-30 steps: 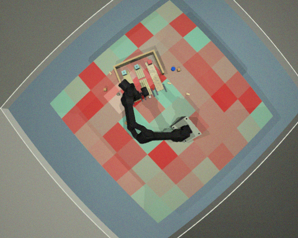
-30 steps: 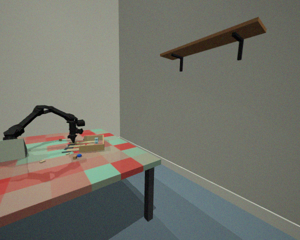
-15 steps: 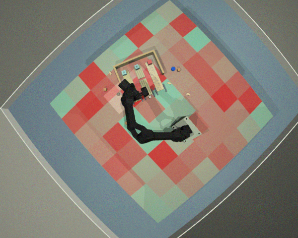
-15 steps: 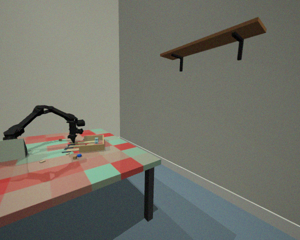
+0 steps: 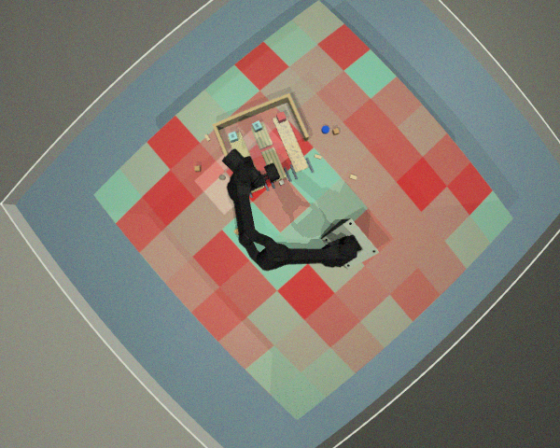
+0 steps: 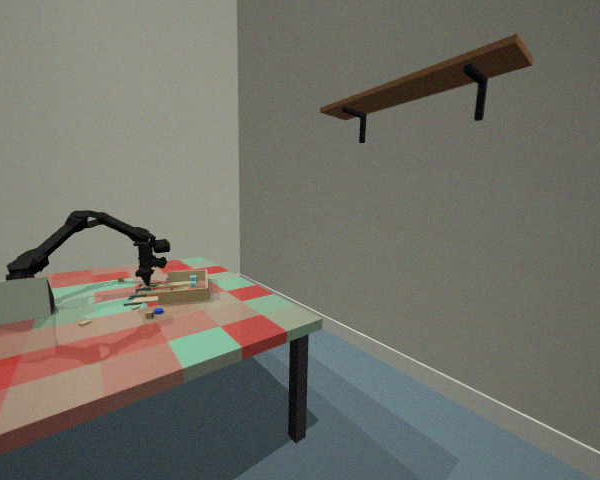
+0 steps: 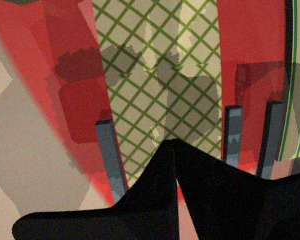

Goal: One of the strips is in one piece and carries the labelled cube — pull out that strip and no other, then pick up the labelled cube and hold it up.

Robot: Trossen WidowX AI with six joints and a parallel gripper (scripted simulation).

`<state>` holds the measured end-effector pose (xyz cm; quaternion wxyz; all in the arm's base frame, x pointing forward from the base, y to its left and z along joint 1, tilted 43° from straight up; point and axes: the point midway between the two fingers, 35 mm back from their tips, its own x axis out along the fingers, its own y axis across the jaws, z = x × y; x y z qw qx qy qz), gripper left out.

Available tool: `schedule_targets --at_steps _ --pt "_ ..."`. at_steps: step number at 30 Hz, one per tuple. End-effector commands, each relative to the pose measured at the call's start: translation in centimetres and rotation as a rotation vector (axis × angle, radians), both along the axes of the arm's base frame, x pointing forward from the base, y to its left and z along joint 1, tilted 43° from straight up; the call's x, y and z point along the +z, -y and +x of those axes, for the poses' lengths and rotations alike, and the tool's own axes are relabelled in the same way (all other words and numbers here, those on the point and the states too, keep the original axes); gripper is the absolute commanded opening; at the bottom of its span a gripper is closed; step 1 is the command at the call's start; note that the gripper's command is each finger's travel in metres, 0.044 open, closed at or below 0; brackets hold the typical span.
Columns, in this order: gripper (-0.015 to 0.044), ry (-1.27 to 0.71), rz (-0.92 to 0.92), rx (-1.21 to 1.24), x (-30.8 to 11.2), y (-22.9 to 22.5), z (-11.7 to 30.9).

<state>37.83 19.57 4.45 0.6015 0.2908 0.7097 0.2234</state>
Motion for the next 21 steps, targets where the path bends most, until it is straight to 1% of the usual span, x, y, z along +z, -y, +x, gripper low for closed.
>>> schedule_targets --at_steps 1,21 --pt "0.0 -0.002 -0.002 0.002 -0.22 -0.25 0.01" --pt "0.0 -0.002 -0.002 0.002 -0.29 -0.5 0.36"
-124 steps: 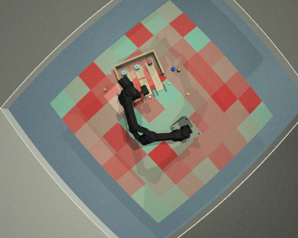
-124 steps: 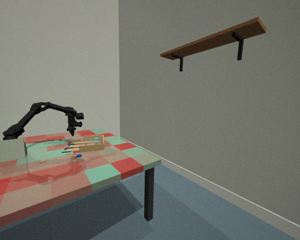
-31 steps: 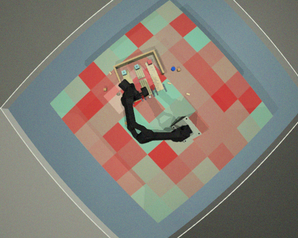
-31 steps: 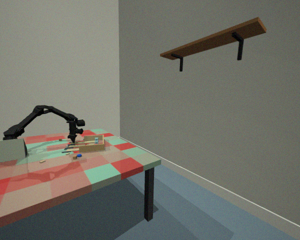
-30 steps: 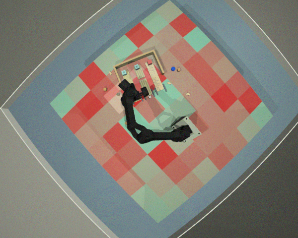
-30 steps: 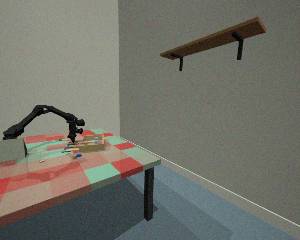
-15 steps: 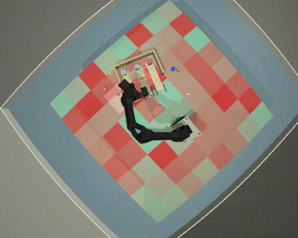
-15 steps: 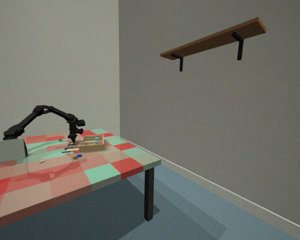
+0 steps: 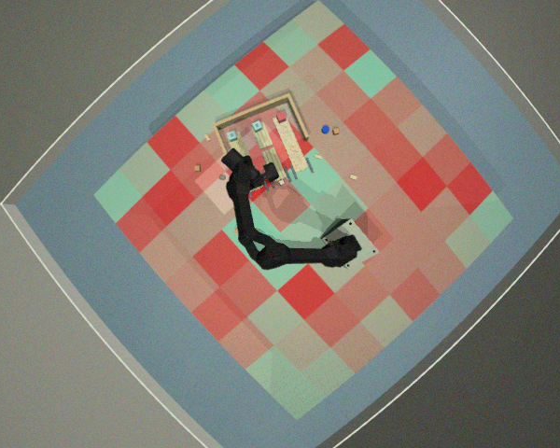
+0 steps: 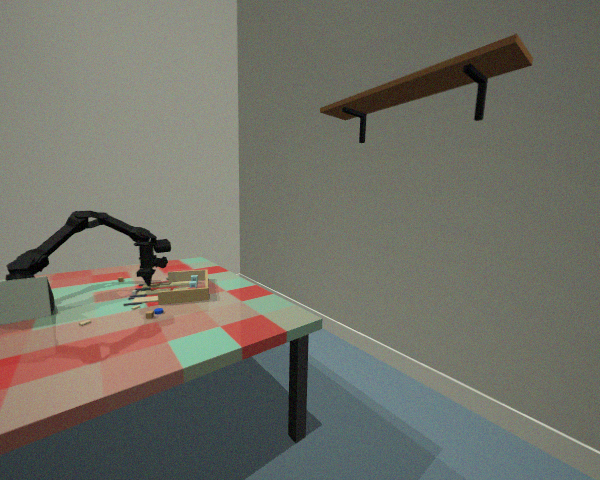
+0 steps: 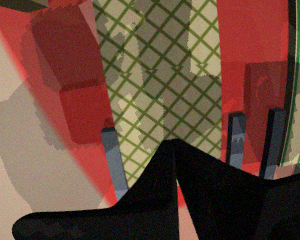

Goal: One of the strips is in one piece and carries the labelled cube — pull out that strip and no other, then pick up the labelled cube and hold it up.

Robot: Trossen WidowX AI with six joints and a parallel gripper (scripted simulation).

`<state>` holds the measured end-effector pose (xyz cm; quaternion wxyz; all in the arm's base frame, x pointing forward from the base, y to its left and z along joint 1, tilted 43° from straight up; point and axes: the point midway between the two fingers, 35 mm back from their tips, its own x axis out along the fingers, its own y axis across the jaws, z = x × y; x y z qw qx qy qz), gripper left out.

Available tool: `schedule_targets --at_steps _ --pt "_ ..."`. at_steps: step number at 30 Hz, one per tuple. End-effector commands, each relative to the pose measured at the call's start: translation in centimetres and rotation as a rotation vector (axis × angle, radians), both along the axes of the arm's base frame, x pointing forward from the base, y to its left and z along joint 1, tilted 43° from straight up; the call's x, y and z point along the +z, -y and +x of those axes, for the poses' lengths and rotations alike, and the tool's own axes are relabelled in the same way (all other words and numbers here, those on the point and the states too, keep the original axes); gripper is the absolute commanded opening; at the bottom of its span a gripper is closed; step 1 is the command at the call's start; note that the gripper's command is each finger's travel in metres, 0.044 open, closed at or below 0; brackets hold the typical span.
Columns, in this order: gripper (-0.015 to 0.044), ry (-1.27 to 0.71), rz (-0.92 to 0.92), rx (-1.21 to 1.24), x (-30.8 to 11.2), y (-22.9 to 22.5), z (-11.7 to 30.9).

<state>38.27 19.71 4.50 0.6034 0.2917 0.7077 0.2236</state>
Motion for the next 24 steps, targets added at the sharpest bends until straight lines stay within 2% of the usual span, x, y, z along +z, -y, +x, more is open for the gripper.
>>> schedule_targets --at_steps 1,24 --pt "0.0 -0.007 -0.003 0.005 -0.3 -0.4 -0.2" --pt "0.0 -0.009 -0.003 0.005 0.3 -0.6 -3.6"
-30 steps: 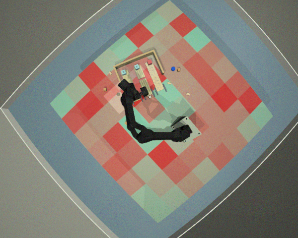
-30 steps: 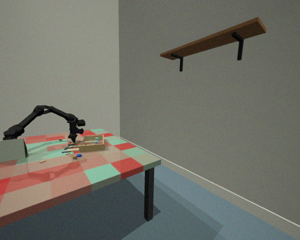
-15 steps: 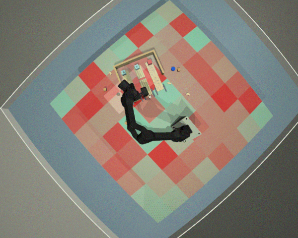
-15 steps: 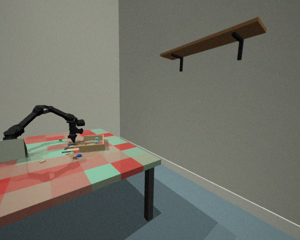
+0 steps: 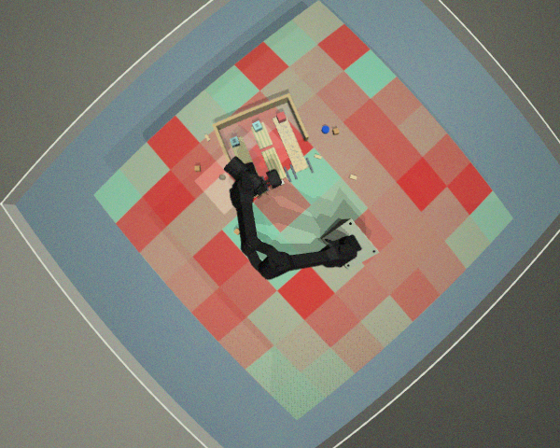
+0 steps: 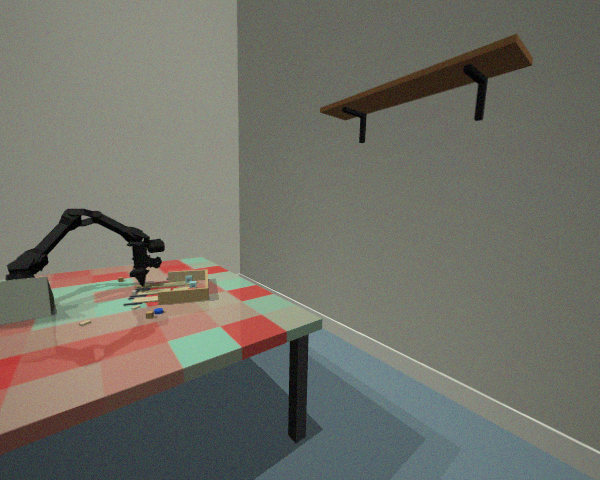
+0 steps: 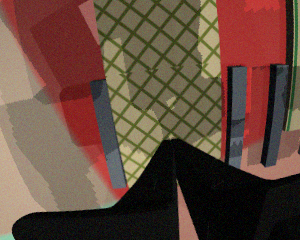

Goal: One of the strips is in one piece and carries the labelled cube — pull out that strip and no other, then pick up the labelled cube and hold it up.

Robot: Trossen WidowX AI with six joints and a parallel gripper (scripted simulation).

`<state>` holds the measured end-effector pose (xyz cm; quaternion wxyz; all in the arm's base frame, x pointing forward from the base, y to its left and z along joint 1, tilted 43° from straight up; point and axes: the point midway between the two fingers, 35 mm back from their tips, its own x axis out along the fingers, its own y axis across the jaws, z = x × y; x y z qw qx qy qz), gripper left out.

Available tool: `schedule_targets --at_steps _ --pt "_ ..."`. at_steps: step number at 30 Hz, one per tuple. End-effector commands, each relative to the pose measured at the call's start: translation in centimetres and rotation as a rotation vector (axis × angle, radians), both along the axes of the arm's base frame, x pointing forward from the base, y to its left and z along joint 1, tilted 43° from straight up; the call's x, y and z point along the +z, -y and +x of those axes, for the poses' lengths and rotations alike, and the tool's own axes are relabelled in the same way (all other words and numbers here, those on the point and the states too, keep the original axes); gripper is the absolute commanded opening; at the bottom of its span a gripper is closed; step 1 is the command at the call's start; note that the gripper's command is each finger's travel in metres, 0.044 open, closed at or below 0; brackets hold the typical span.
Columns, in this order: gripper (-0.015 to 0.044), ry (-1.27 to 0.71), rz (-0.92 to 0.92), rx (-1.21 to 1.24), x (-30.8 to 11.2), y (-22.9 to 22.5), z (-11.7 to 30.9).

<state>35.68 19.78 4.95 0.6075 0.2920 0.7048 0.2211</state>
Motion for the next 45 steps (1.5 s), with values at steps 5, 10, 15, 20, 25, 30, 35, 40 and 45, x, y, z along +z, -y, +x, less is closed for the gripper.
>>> schedule_targets --at_steps 5,10,15,20,25,30,35,40,45 --pt "0.0 -0.017 0.002 0.012 -0.1 -0.6 -1.7" --pt "0.0 -0.017 0.002 0.012 0.0 -0.6 -2.5" --pt "0.0 -0.018 0.002 0.012 0.2 -0.7 -3.2" --pt "0.0 -0.018 0.002 0.012 0.3 -0.7 -4.0" --pt "0.0 -0.018 0.002 0.012 0.5 -0.8 -4.8" --pt "0.0 -0.019 0.002 0.012 0.6 -0.8 -5.5" --pt "0.0 -0.019 0.002 0.012 0.8 -0.8 -6.3" --pt "0.0 -0.02 0.002 0.012 0.9 -0.9 -7.0" --pt "0.0 -0.02 0.002 0.012 1.0 -0.9 -7.7"
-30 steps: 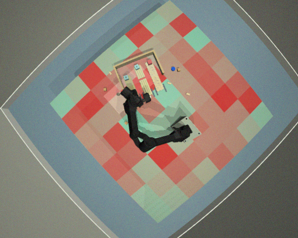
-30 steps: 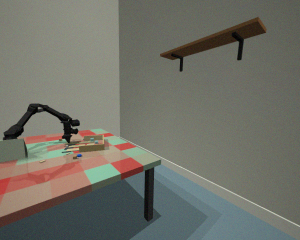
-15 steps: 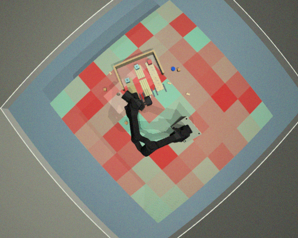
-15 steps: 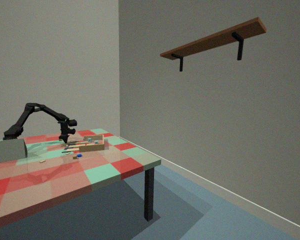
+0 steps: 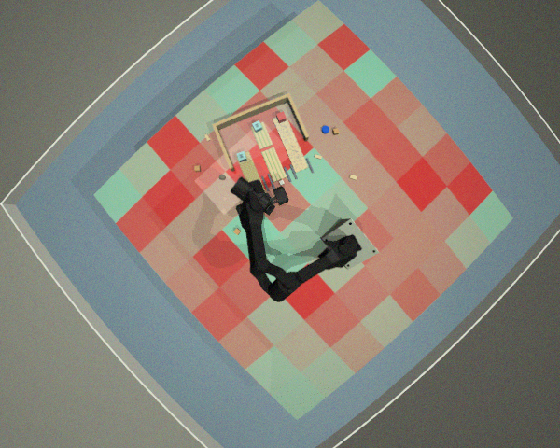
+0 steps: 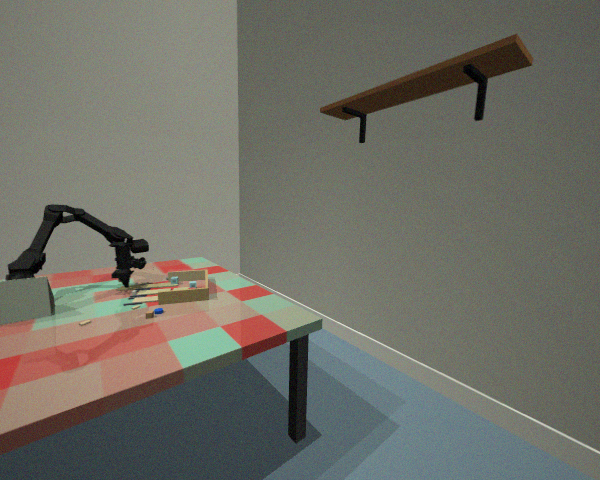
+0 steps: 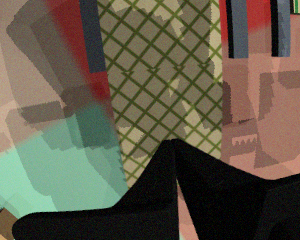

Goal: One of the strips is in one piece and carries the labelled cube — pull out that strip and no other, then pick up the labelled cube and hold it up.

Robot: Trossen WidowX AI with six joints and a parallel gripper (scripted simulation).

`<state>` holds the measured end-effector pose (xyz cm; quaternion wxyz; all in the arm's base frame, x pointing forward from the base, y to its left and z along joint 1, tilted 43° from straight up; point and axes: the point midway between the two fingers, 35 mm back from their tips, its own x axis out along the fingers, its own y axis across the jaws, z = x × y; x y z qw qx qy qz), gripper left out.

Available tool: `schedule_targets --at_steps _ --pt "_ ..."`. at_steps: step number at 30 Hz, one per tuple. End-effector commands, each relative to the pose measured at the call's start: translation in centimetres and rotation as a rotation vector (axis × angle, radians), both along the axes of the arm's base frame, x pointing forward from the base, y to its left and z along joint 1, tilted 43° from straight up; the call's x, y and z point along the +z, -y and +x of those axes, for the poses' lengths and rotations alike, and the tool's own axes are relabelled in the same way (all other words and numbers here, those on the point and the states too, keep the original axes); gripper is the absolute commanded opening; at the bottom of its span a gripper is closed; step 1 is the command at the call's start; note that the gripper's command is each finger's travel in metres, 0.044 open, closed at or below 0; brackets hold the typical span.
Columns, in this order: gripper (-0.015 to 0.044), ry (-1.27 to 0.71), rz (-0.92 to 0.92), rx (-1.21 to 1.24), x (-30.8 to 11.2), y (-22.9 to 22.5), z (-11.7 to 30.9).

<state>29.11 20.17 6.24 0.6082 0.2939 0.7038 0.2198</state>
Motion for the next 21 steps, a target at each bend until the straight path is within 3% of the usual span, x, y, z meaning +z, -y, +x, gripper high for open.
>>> schedule_targets --at_steps 1,21 --pt "0.0 -0.021 0.002 0.017 -0.2 -0.5 -1.3" --pt "0.0 -0.022 0.002 0.017 0.3 -0.7 -4.2"
